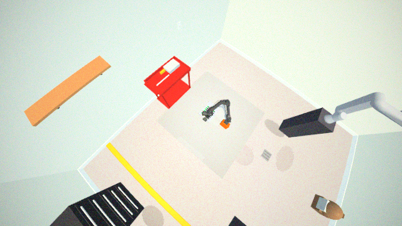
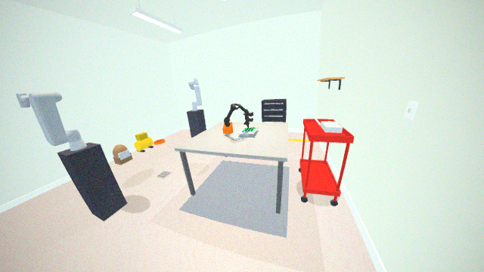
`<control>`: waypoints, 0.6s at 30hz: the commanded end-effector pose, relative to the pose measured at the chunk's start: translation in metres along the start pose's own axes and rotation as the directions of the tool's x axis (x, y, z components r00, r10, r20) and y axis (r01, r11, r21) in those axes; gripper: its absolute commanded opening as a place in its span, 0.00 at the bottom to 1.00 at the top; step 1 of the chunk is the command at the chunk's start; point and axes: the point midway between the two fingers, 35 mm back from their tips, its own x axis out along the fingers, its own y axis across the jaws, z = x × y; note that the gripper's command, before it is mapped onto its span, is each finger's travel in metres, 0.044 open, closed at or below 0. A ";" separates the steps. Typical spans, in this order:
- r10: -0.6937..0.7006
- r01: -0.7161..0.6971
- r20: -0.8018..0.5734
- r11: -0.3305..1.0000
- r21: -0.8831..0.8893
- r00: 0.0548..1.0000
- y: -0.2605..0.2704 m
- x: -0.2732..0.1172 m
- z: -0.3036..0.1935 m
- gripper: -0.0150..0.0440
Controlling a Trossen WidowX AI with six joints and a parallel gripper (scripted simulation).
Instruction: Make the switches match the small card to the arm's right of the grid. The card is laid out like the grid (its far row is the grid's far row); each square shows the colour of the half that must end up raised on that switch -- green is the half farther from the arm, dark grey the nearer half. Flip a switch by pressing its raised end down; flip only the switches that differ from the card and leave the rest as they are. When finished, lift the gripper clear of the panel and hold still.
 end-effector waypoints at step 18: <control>0.004 -0.004 -0.012 1.000 -0.004 1.000 0.002 -0.039 0.004 0.25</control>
